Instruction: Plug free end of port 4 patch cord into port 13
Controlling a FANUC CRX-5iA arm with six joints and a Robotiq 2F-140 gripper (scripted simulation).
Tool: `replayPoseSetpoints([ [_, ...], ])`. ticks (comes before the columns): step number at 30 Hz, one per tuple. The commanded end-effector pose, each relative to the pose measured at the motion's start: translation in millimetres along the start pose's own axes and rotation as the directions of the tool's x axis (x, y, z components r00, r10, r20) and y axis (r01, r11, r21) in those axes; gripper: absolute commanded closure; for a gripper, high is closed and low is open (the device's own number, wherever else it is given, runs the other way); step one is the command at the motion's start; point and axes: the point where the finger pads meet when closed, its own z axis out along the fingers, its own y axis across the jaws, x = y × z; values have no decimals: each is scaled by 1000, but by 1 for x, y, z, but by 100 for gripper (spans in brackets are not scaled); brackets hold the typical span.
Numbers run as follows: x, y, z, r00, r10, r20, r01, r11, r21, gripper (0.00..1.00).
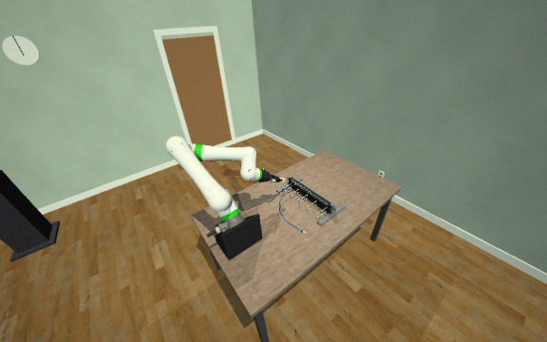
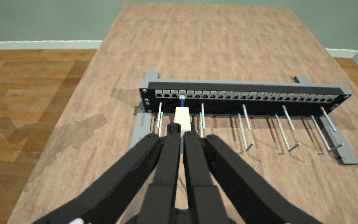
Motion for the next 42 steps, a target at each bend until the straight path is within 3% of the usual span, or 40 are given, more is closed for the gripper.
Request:
replayPoseSetpoints([
  [1,1,0,26,1000,-1,-2,1,1000,2,100],
  [11,0,0,96,1000,-1,-2,1,1000,2,100],
  [13,0,0,96,1000,-1,-2,1,1000,2,100],
  [18,0,0,122,1000,-1,-2,1,1000,2,100],
  [42,0,0,127,1000,-1,-2,1,1000,2,100],
])
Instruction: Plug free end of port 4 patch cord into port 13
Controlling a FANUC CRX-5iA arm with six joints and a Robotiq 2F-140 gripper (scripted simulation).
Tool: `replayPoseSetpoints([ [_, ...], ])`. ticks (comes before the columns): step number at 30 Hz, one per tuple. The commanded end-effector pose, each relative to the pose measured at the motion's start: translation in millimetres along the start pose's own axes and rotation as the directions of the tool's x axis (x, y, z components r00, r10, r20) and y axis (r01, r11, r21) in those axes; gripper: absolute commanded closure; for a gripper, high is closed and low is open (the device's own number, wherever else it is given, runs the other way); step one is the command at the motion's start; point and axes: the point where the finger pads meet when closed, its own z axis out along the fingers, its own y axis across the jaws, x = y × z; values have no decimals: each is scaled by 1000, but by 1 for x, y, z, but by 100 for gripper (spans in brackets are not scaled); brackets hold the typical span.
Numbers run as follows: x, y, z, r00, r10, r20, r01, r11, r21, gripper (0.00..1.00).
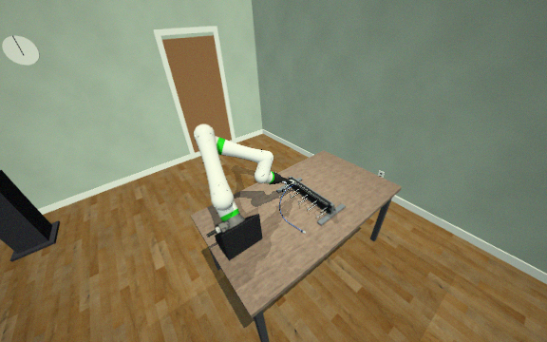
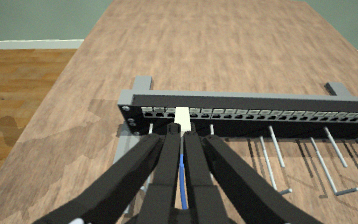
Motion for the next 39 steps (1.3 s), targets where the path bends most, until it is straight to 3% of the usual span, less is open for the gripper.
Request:
replayPoseSetpoints([
  [1,0,0,0,1000,0,0,0,1000,0,100],
  [29,0,0,-1,1000,0,0,0,1000,0,100],
  [33,0,0,-13,1000,0,0,0,1000,0,100],
  [37,0,0,-40,1000,0,0,0,1000,0,100],
  [39,0,0,-40,1000,0,0,0,1000,0,100],
])
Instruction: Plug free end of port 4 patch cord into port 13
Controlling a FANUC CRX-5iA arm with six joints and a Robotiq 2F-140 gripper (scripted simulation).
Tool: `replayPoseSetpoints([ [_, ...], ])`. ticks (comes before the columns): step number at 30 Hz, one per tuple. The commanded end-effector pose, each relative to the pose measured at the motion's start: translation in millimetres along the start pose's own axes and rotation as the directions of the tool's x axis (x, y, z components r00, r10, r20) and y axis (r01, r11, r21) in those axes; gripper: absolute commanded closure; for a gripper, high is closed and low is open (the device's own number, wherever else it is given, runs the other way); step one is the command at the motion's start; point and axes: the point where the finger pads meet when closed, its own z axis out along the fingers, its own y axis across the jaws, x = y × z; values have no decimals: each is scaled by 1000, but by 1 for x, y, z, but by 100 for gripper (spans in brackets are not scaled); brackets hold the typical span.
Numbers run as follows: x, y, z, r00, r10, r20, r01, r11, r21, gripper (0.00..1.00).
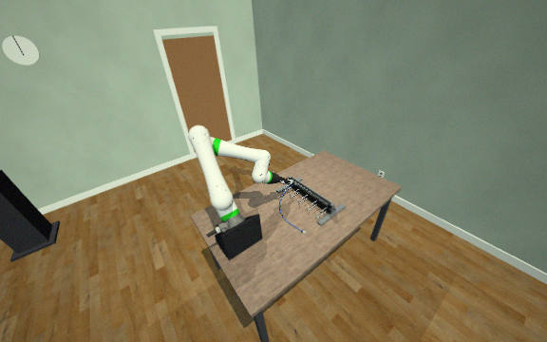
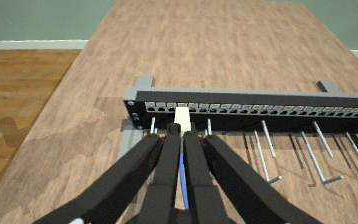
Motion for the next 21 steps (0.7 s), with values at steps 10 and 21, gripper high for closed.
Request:
replayPoseSetpoints([
  [10,1,0,-89,1000,0,1,0,1000,0,100],
  [21,1,0,-115,1000,0,1,0,1000,0,100],
])
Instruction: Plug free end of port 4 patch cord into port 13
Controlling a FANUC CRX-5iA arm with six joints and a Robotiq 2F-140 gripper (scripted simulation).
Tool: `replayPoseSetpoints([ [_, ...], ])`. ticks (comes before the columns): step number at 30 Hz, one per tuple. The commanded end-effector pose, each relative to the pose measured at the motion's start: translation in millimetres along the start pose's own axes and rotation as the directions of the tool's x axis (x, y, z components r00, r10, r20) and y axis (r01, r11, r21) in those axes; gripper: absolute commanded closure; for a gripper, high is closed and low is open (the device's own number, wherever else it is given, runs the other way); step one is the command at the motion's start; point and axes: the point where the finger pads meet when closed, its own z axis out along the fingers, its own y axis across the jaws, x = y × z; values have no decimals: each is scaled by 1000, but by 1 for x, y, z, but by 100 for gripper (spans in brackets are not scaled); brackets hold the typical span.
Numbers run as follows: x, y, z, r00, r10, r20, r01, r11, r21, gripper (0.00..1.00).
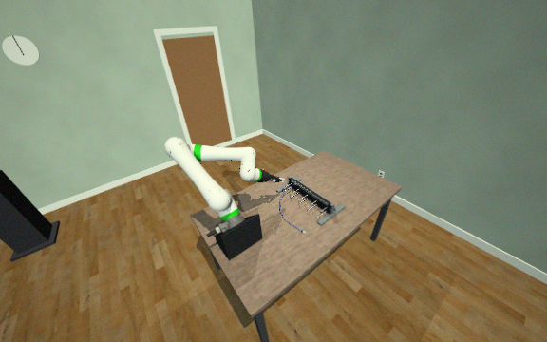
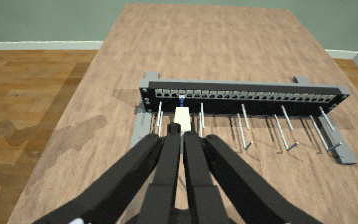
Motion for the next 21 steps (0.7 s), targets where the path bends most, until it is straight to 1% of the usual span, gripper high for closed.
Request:
replayPoseSetpoints([
  [1,1,-1,-8,1000,1,4,-1,1000,-2,100],
  [6,1,1,-8,1000,1,4,-1,1000,-2,100],
  [11,1,11,-8,1000,1,4,-1,1000,-2,100],
  [13,1,11,-8,1000,1,4,-1,1000,-2,100],
  [21,1,48,-8,1000,1,4,-1,1000,-2,100],
])
